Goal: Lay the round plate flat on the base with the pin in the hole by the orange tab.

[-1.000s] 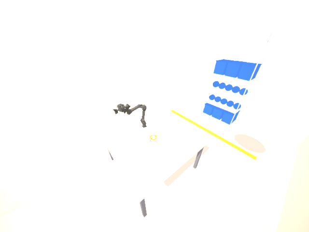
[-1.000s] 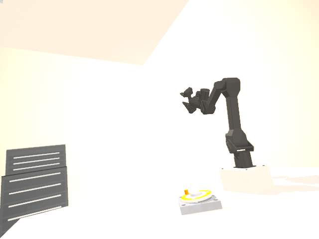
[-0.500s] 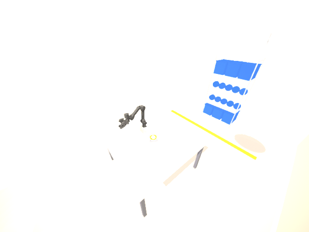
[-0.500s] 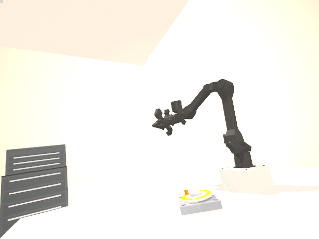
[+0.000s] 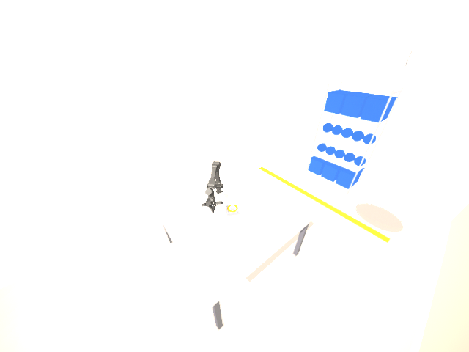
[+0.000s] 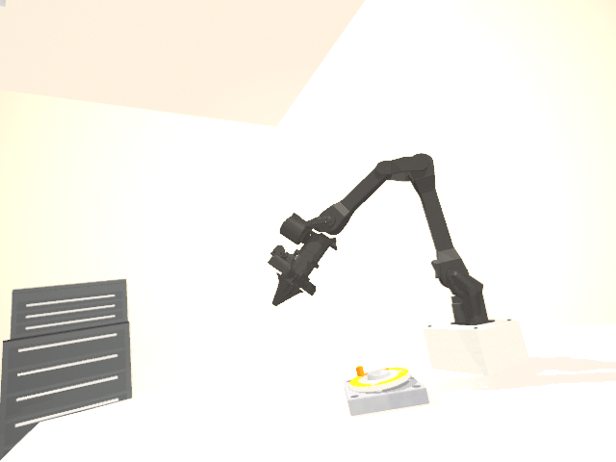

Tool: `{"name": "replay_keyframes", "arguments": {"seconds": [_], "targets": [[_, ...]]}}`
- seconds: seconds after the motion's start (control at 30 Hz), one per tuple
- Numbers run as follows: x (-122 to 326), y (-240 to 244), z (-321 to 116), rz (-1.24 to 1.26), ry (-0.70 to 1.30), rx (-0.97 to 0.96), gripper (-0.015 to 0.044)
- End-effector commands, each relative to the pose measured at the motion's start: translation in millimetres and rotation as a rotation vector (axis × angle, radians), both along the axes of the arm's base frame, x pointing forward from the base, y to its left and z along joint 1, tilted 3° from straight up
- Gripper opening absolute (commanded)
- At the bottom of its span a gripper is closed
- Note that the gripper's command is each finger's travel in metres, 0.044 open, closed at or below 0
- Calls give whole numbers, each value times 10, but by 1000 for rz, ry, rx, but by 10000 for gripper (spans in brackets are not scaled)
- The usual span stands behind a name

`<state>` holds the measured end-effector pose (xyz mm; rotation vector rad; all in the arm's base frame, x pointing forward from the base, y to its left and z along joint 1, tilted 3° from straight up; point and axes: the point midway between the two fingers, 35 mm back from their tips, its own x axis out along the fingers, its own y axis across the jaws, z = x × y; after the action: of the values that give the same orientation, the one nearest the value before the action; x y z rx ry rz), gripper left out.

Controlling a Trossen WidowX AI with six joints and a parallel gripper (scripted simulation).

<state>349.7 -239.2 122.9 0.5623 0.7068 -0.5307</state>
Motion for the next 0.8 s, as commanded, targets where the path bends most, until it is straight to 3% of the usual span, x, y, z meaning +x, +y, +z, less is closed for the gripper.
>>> {"name": "replay_keyframes", "arguments": {"seconds": [0.0, 0.2, 0.37, 0.6, 0.77], "targets": [[48, 407, -234, 144, 147, 4, 0], [-195, 1540, -710, 604, 545, -5, 0], [-429, 2030, -831, 852, 741, -27, 0], [-497, 2108, -857, 901, 780, -33, 0], [-490, 2119, -1150, 901, 780, -33, 0]]}}
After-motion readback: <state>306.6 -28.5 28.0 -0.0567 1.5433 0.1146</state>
